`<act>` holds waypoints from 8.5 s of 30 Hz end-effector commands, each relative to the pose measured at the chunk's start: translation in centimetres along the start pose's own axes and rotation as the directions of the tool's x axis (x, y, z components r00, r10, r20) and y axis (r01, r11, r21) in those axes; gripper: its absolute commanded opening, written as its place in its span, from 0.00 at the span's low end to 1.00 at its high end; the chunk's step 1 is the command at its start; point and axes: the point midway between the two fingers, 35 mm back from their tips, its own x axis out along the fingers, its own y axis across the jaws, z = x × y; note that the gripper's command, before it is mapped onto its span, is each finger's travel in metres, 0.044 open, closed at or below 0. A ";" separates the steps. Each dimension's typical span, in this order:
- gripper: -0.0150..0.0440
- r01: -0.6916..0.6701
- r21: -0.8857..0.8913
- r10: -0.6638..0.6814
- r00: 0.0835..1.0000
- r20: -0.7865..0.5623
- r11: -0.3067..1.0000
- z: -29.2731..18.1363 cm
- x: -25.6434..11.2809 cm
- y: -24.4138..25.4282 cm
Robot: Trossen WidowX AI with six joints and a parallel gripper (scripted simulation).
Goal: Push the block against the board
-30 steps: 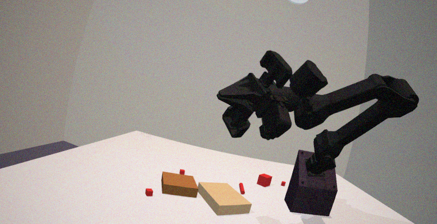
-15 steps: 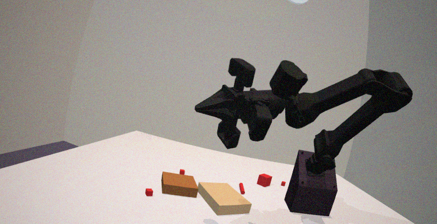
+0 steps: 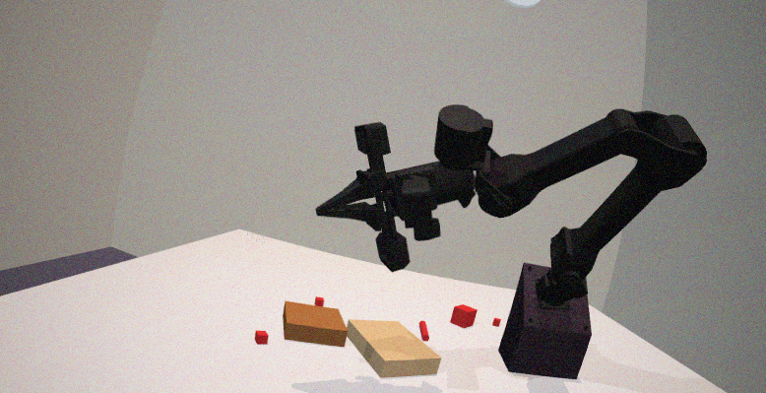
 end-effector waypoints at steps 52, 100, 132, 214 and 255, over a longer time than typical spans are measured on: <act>0.25 0.267 0.963 0.651 0.726 -0.222 0.032 -15.1 -0.2 12.2; 0.25 0.900 0.143 0.910 0.412 0.033 -0.413 -18.0 -3.7 23.3; 0.25 0.901 0.137 0.911 0.411 0.036 -0.412 -14.0 -3.7 24.5; 0.25 0.901 0.138 0.911 0.411 0.036 -0.412 -15.2 -3.4 24.4; 0.25 0.671 0.676 0.916 0.401 0.016 -0.305 -12.3 -4.2 18.5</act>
